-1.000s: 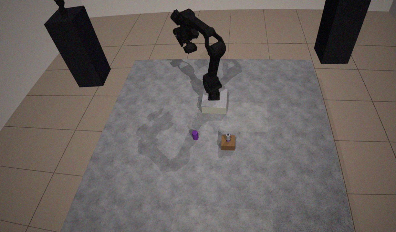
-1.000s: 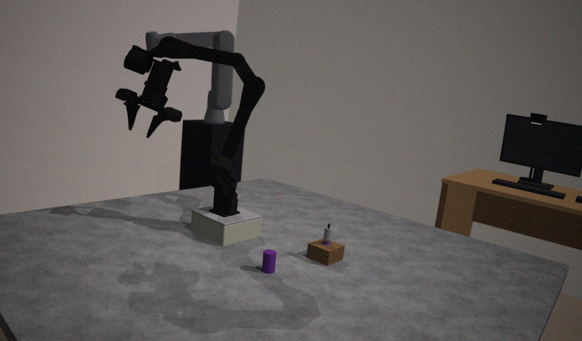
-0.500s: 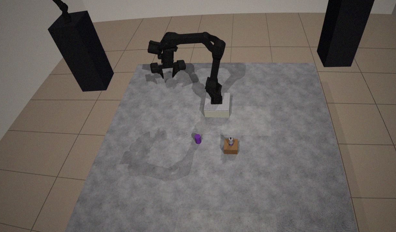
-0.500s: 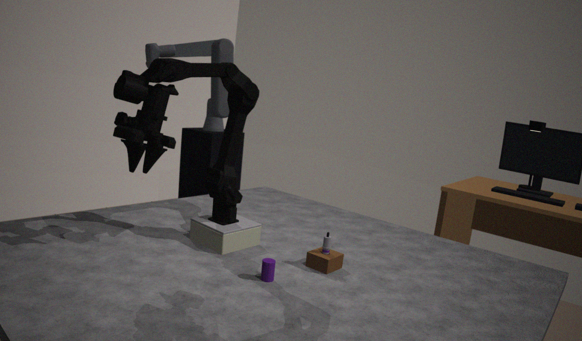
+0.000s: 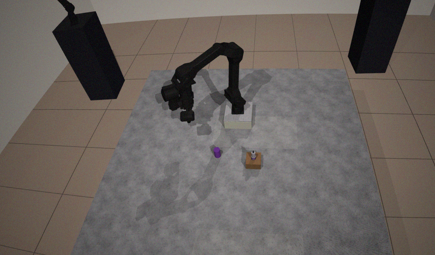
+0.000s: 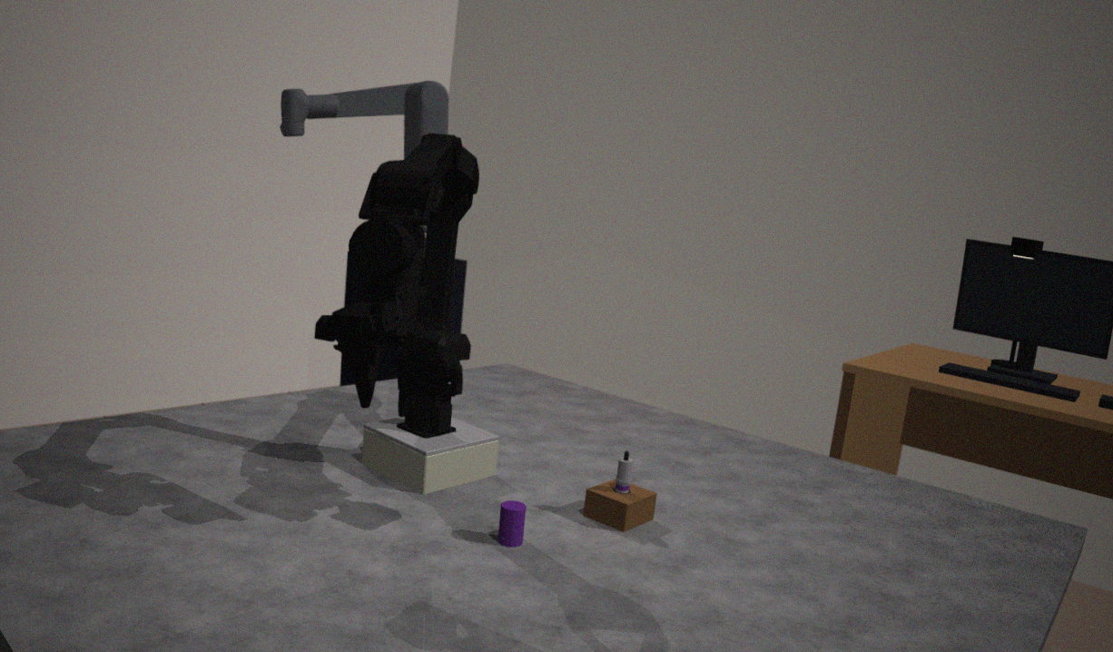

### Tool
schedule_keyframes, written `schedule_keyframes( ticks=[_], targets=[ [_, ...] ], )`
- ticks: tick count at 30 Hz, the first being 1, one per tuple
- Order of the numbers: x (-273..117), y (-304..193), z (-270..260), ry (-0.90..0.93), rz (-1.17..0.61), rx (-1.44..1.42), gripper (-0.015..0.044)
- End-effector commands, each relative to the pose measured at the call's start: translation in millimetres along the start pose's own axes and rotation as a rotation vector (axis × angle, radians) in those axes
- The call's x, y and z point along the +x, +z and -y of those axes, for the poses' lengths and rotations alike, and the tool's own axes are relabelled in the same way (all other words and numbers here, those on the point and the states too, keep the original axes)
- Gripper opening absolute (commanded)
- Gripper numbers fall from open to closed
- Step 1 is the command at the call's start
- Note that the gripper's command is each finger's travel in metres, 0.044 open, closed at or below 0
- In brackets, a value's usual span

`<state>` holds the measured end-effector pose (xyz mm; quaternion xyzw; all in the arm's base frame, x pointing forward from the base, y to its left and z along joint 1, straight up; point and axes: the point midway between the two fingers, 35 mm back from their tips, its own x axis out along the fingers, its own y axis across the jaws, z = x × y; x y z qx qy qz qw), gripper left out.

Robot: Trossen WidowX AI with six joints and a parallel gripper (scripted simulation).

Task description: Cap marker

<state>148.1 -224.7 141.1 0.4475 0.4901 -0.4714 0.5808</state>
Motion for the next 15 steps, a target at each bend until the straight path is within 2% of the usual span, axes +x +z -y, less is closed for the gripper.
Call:
schedule_keyframes(
  ticks=[1, 12, 15],
  targets=[
    [13, -27, -42, 0.016, -0.044, -0.324, 0.0256],
    [39, -108, -114, 0.035, -0.109, -1.145, 0.0256],
    [41, -114, -117, 0.036, -0.112, -1.199, 0.0256]
  ],
)
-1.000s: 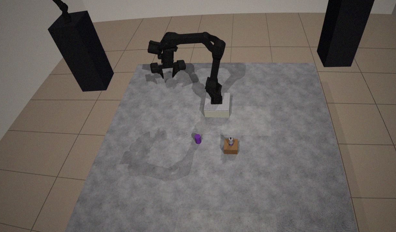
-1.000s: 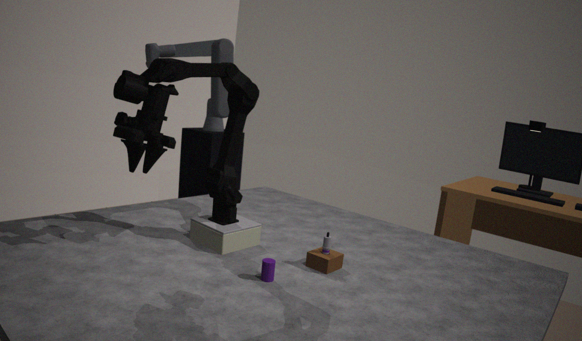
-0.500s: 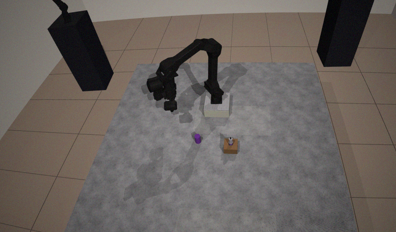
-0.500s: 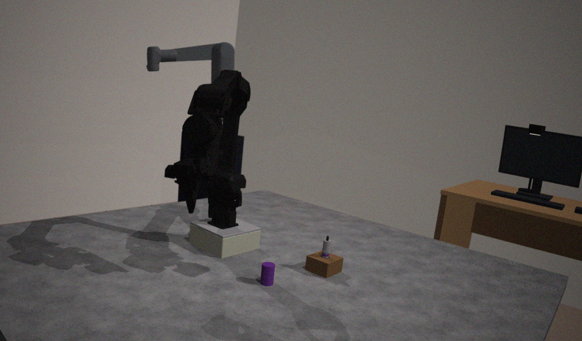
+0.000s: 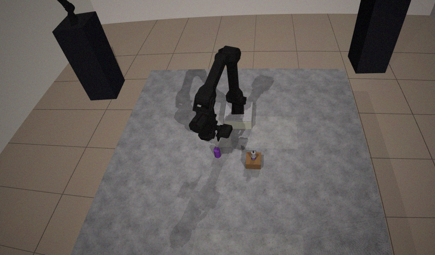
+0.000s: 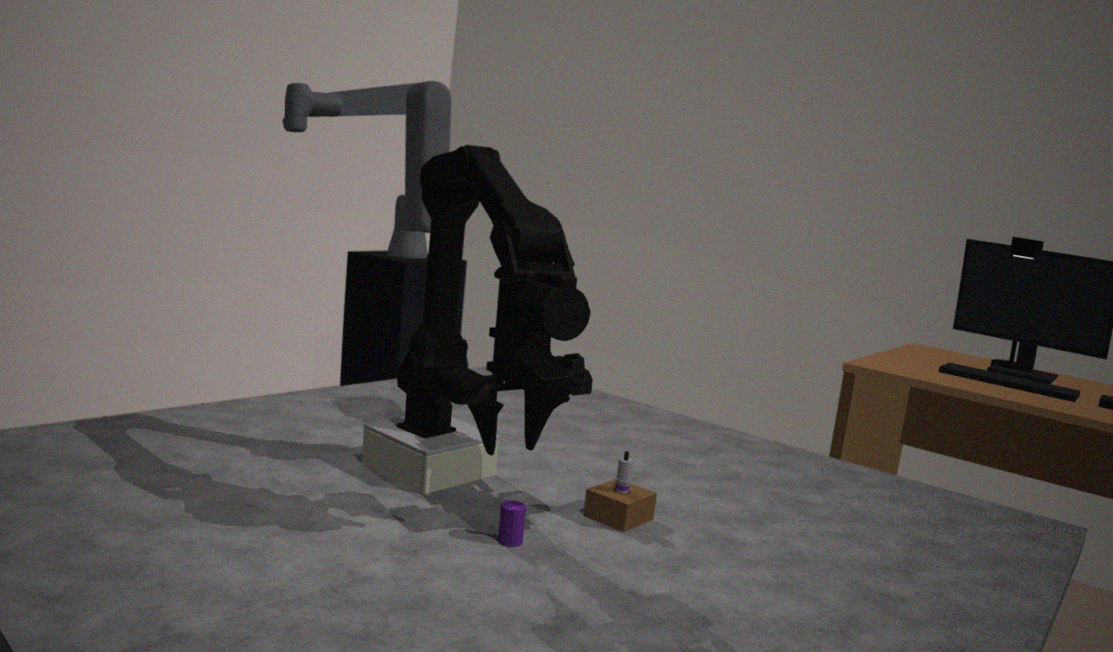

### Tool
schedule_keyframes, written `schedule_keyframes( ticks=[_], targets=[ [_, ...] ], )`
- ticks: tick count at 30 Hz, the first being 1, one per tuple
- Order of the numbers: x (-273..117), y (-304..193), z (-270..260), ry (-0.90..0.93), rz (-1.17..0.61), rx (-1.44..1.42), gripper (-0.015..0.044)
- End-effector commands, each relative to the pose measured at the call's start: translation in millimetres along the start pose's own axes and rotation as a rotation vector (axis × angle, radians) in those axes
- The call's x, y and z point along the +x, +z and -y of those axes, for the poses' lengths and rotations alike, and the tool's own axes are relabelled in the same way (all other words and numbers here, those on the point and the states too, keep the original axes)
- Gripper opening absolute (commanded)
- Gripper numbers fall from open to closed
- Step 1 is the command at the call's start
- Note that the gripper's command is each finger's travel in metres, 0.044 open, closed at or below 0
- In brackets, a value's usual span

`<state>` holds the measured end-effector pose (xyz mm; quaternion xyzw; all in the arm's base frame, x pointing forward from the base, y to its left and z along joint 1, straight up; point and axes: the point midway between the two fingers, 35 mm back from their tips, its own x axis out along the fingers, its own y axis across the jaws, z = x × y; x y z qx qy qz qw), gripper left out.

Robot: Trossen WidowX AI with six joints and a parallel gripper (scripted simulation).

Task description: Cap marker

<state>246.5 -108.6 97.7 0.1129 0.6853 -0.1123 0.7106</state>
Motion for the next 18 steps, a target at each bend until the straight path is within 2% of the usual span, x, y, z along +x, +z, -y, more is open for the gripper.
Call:
schedule_keyframes(
  ticks=[1, 6, 9, 18],
  targets=[
    [4, 0, -10, -0.006, -0.006, -0.103, 0.0256],
    [7, 1, -10, -0.006, -0.006, -0.103, 0.0256],
    [36, 0, -10, -0.006, -0.007, -0.103, 0.0256],
    [54, 2, -10, -0.006, -0.006, -0.103, 0.0256]
  ],
)
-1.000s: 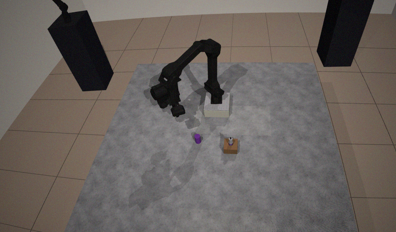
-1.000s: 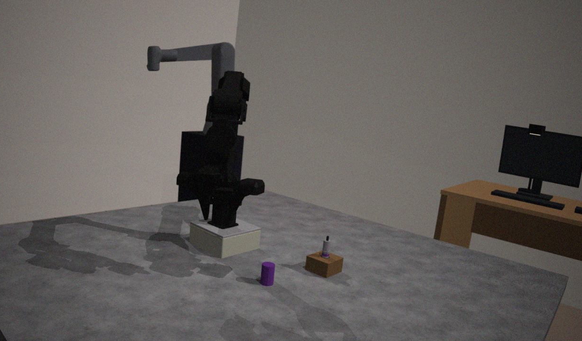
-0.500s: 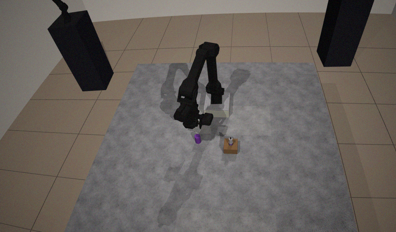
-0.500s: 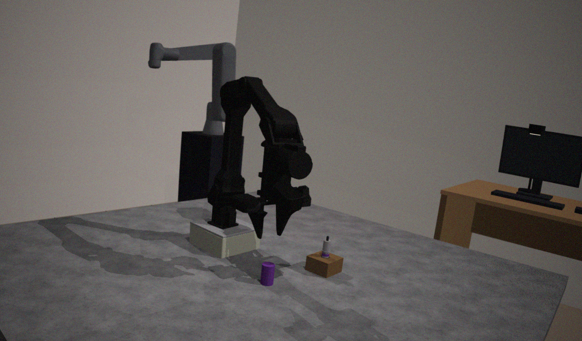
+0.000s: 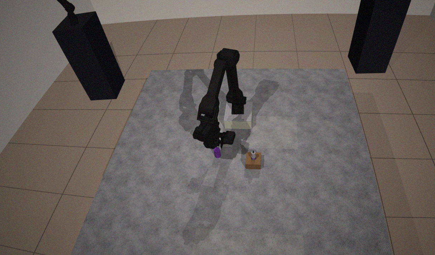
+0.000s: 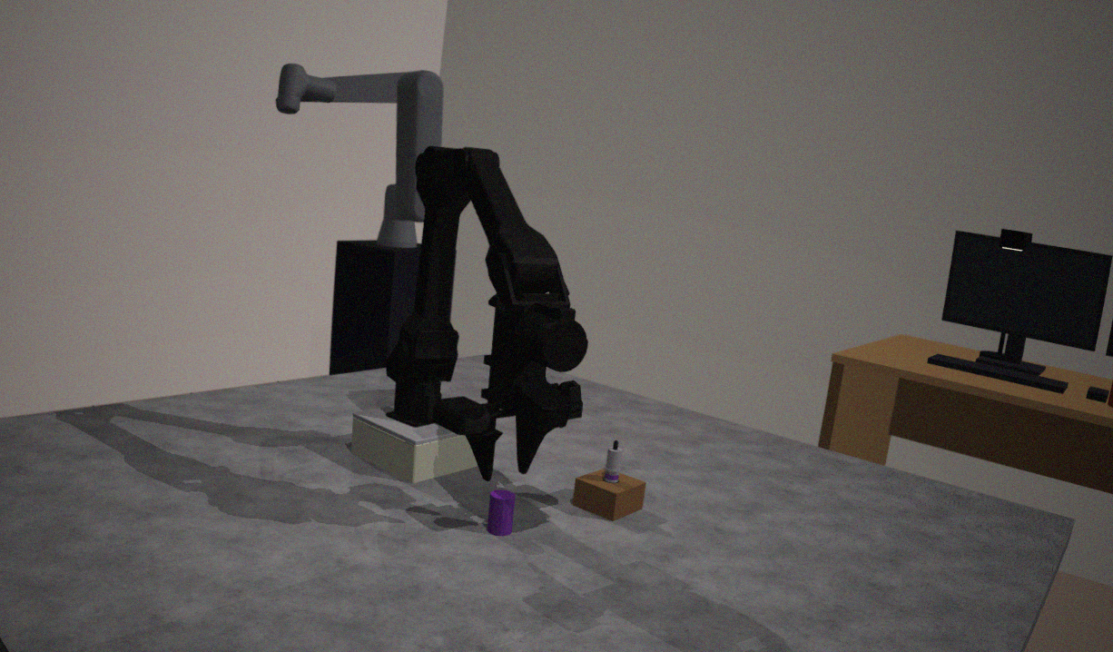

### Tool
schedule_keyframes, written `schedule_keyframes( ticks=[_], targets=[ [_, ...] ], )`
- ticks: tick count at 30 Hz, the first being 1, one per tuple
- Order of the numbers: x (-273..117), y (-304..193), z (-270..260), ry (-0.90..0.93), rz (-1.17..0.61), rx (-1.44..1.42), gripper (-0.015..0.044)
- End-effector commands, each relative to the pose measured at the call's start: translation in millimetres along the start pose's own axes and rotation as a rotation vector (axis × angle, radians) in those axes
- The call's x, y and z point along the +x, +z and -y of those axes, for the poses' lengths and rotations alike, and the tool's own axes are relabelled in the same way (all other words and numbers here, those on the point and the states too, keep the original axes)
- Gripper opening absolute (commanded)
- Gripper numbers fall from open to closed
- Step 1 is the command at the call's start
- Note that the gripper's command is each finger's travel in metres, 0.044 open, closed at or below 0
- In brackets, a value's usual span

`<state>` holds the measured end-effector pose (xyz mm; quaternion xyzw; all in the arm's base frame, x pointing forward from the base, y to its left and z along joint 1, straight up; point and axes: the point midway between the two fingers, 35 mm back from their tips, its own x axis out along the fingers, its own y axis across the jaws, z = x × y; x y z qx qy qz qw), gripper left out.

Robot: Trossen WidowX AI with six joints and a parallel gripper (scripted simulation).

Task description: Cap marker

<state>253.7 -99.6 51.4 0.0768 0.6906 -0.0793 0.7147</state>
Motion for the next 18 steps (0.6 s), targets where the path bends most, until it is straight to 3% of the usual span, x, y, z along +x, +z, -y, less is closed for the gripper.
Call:
schedule_keyframes(
  ticks=[1, 18],
  targets=[
    [8, -1, 0, -0.003, -0.005, -0.005, 0.0256],
    [34, 1, 0, -0.003, -0.005, -0.005, 0.0256]
  ],
)
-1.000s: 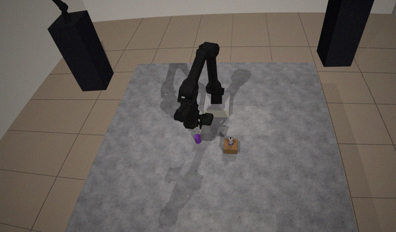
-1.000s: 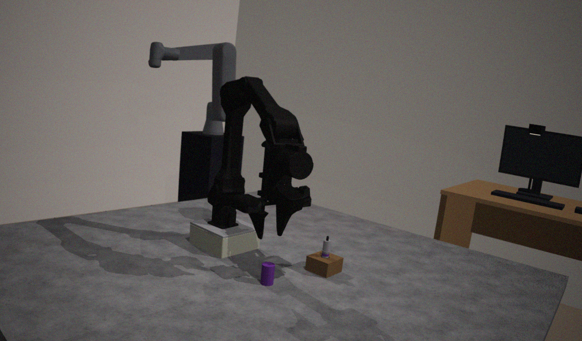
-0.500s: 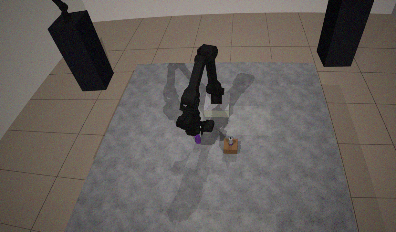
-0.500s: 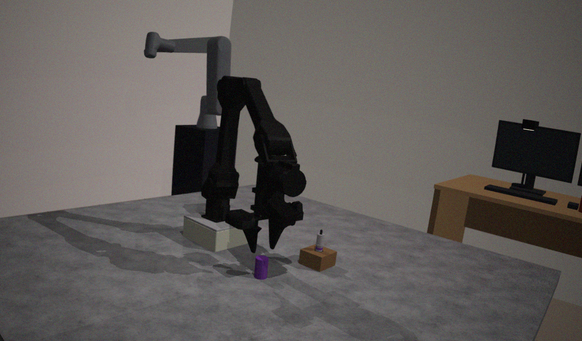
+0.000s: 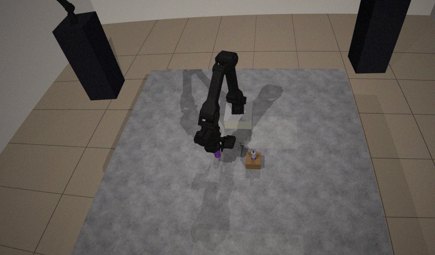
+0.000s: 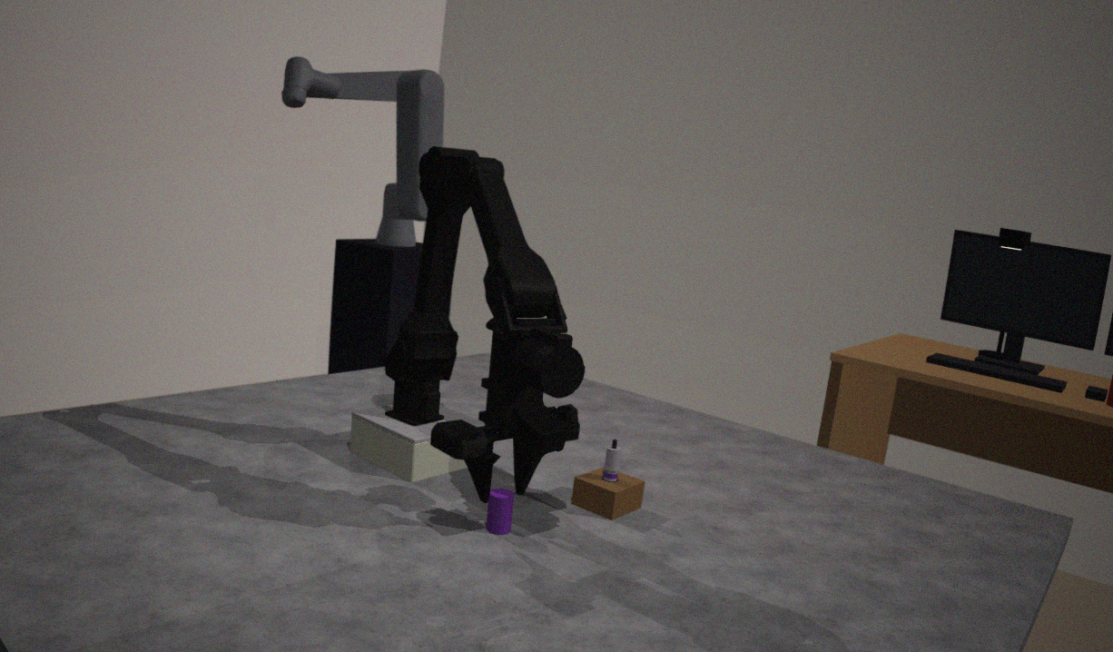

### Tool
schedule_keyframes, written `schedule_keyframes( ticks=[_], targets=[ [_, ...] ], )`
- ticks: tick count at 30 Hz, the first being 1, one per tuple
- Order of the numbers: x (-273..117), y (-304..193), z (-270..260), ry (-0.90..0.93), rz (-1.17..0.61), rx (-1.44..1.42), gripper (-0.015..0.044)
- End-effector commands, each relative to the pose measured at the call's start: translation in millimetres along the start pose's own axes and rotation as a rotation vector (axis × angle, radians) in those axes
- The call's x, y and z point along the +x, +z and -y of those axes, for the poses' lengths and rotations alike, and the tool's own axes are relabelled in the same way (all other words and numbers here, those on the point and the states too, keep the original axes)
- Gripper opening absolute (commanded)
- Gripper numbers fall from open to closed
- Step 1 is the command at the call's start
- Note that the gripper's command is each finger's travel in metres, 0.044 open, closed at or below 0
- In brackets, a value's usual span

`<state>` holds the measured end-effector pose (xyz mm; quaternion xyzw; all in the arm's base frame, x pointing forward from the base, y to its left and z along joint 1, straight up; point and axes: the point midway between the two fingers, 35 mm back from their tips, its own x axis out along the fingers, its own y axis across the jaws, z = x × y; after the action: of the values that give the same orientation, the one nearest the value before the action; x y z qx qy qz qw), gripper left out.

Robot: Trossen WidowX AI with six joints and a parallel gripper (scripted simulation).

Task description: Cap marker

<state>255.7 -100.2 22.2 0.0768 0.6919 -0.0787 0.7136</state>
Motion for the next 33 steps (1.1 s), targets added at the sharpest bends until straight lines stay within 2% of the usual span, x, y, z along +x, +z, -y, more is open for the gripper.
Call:
schedule_keyframes(
  ticks=[1, 18, 22, 31, 33],
  targets=[
    [7, 0, 0, -0.004, -0.002, -0.004, 0.0256],
    [31, -1, 0, -0.003, -0.002, -0.004, 0.0256],
    [31, -1, 0, -0.003, -0.002, -0.004, 0.0151],
    [31, -1, 0, -0.003, -0.002, -0.004, 0.0091],
    [29, -1, 0, -0.003, -0.002, -0.004, 0.0038]
  ],
)
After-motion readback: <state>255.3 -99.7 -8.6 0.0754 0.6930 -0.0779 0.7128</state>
